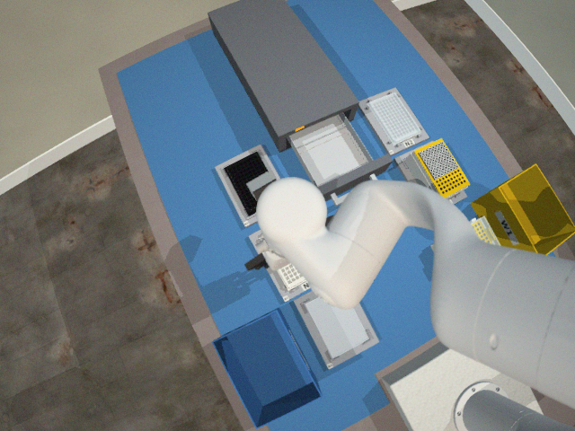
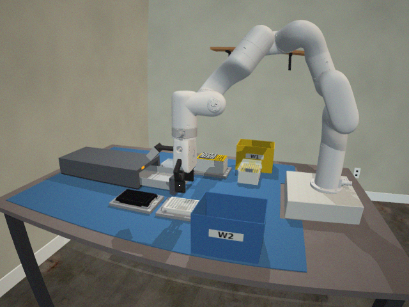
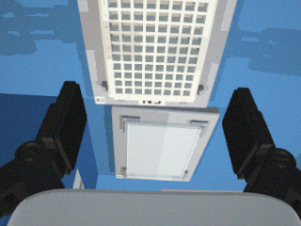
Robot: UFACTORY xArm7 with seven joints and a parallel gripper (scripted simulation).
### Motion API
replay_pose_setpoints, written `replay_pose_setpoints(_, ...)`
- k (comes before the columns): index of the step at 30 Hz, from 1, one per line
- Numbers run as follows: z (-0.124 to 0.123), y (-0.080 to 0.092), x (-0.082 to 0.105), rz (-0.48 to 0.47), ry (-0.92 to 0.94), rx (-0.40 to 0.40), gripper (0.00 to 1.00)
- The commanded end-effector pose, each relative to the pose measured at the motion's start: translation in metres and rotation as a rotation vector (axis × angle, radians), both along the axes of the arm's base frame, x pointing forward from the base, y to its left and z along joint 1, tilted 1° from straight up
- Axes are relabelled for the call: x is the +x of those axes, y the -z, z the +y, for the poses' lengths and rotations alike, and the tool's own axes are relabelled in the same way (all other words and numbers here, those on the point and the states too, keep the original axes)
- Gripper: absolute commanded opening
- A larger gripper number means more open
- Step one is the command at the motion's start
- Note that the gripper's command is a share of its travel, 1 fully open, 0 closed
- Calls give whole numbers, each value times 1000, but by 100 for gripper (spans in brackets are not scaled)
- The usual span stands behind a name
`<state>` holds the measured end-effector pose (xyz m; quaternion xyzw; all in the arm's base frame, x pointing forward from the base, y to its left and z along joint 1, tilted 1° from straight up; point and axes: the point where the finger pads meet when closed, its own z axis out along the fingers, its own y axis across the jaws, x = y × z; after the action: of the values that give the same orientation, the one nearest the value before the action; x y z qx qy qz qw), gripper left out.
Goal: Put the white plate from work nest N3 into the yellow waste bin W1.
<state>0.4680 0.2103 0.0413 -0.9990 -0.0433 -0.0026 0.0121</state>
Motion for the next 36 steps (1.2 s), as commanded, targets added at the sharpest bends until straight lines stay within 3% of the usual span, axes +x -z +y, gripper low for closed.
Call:
replay_pose_setpoints(1, 1, 3, 2, -5, 0, 2, 100)
replay_pose_setpoints(29, 2, 46, 2, -5, 0, 2, 100)
replay_pose_setpoints(36, 2, 47, 2, -5, 0, 2, 100)
